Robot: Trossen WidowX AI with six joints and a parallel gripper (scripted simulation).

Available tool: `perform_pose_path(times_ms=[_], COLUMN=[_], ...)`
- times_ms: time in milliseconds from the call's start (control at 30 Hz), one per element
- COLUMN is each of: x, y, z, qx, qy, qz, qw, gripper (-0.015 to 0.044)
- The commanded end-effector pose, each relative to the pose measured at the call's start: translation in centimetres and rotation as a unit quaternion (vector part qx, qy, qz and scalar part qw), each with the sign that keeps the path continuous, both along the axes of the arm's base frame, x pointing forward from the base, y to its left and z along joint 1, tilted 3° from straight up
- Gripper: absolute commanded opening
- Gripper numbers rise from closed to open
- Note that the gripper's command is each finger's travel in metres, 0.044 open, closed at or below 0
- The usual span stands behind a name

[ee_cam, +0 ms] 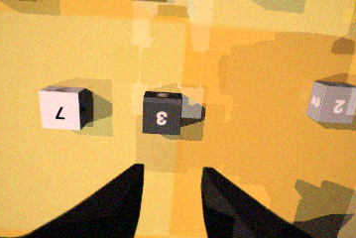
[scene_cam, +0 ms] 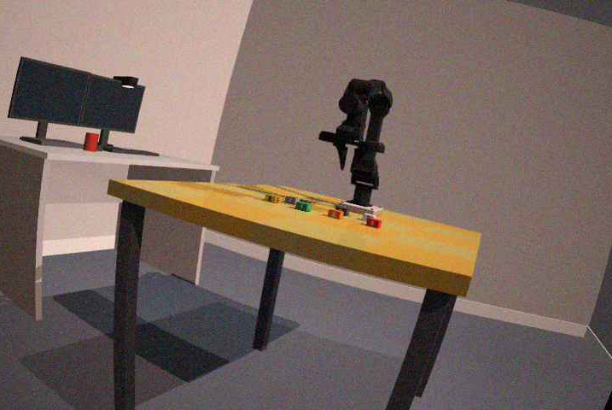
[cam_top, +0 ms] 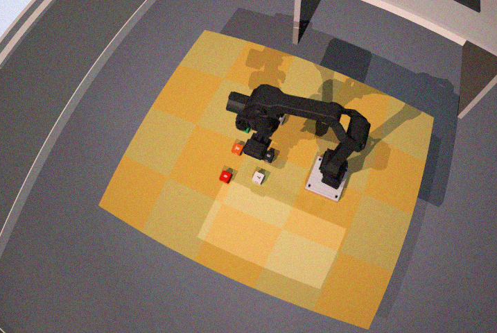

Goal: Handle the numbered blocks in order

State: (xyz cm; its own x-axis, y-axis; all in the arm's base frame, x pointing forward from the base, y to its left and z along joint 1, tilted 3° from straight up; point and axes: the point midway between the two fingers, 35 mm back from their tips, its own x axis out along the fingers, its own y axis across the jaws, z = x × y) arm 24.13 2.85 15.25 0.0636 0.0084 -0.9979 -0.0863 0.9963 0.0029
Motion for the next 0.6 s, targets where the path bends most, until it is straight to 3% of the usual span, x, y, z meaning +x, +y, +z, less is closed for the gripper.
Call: perform_pose_path(times_ms=[0,333,567], x=[2.1,9.6,9.9], y=[-2.4,-14.5,-15.7], z=[0.4,1.1,1.0], qx=[-0.005,-0.008,-0.008], qy=[0.0,-0.008,-0.009], qz=[-0.005,-0.001,0.0], qw=[1.0,1.0,1.0], gripper=[0.012,0.012,0.012])
